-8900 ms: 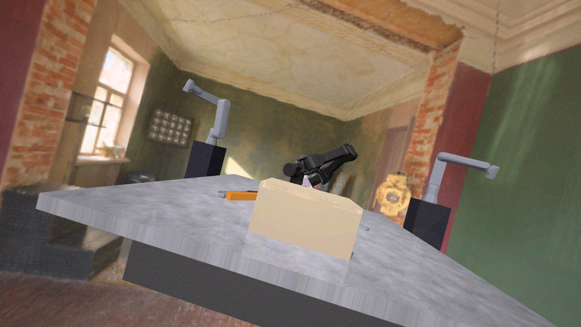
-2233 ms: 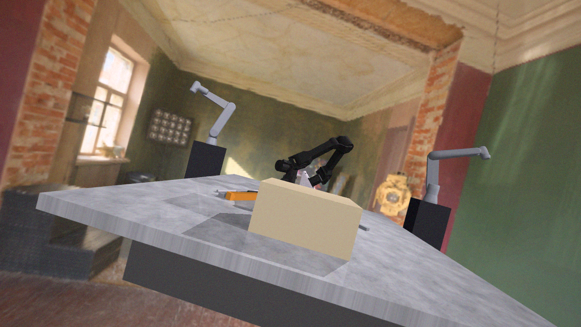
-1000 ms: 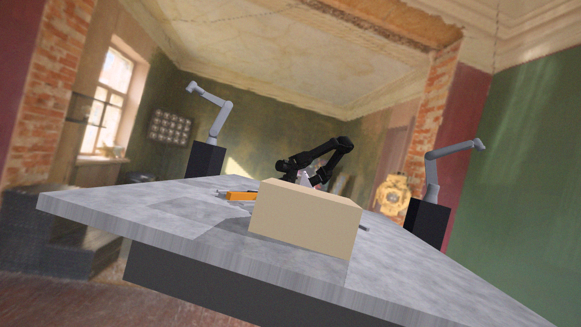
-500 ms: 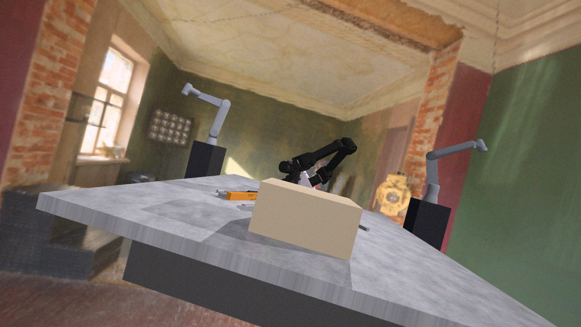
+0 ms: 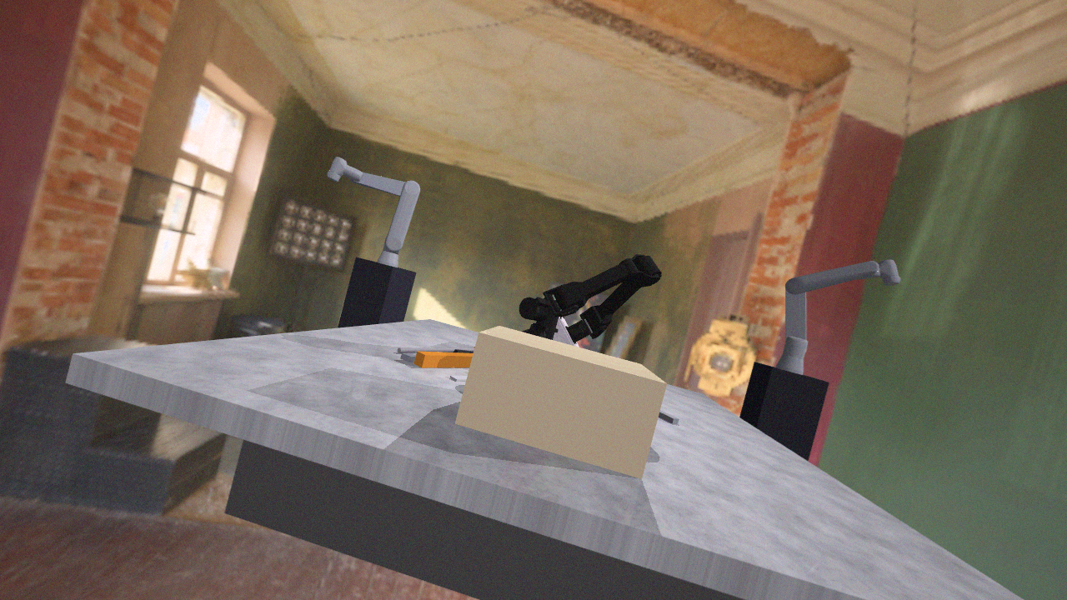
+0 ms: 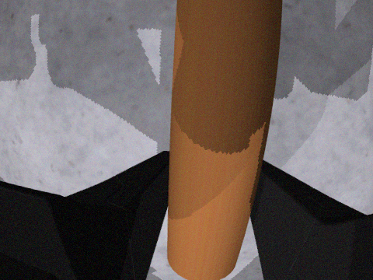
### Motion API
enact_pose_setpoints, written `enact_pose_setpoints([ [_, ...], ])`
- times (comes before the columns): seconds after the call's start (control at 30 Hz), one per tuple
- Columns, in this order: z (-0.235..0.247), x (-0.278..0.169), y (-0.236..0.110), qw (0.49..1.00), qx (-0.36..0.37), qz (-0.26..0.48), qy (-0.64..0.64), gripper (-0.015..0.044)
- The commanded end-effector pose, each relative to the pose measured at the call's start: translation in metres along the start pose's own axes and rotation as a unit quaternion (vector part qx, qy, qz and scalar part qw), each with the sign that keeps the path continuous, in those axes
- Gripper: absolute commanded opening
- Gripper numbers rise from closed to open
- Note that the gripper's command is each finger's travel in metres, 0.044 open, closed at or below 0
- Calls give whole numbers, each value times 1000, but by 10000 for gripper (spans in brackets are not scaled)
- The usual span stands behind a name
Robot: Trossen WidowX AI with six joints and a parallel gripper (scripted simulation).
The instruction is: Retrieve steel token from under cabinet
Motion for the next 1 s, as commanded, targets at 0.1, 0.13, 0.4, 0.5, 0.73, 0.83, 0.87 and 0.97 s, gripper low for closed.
enact_pose_setpoints([
  [0.1,10,-5,-1,1000,3,0,-2,0],
  [0.13,12,-6,-1,1000,3,0,-2,0],
  [0.4,21,-10,-1,1000,4,0,-1,0],
  [0.5,25,-12,-1,1000,4,0,-1,0],
  [0.73,30,-17,-1,1000,4,0,-1,0],
  [0.83,32,-20,-1,1000,4,1,-1,0],
  [0.87,33,-21,-1,1000,4,1,-1,0],
  [0.97,35,-23,-1,1000,4,1,-1,0],
])
Point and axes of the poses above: the point midway between the two fingers, 35 mm back from their tips, its own y axis out along the fingers, its own z axis across the jaws, x = y × z, the point moved 8 cm from there along -y, back along the fingers, and after that the axes turned 13 degrees about y, right-handed, at the moved point
